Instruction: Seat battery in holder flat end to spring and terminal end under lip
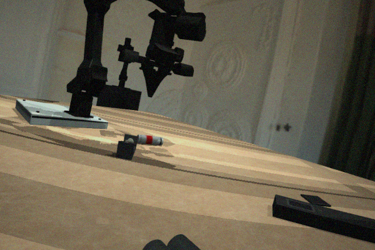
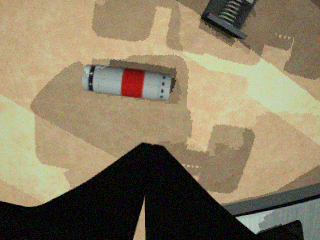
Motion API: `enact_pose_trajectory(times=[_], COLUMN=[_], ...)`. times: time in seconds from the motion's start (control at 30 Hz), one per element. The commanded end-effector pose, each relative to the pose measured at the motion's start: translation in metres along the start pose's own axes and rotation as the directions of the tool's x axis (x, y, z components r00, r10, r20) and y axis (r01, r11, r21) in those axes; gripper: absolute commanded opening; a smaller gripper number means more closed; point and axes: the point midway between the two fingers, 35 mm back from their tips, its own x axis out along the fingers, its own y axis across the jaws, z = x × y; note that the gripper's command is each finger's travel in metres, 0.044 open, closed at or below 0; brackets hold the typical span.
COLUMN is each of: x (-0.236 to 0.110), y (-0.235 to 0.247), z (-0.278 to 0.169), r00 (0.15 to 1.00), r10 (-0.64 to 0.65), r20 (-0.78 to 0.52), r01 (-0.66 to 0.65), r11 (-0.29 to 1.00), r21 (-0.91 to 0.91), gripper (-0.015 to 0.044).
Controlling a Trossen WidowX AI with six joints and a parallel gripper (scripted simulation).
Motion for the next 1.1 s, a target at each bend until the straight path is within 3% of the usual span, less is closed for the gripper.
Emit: enact_pose_trajectory(times=[0.0, 0.1, 0.13, 0.3, 0.4, 0.57, 0.7, 1.07], x=[0.0, 0.0, 0.0, 0.02, 0.033, 0.054, 0.067, 0.068], y=[0.0, 0.0, 0.0, 0.007, 0.012, 0.019, 0.023, 0.023], z=[0.0, 0.0, 0.0, 0.001, 0.0, -0.001, -0.002, -0.002], r00=[1.0, 1.0, 1.0, 1.0, 1.0, 1.0, 1.0, 1.0], r10=[0.0, 0.0, 0.0, -0.005, -0.004, 0.001, 0.005, 0.005], r20=[0.0, 0.0, 0.001, 0.0, 0.0, 0.0, 0.001, 0.001], r01=[0.0, 0.0, 0.0, 0.004, 0.003, 0.0, 0.001, 0.001], r11=[1.0, 1.0, 1.0, 0.899, 0.726, 0.302, -0.026, -0.042], r21=[0.0, 0.0, -0.016, -0.438, -0.688, -0.953, -1.0, -0.999], gripper=[0.0, 0.0, 0.0026, 0.0157, 0.0231, 0.0231, 0.0231, 0.0231])
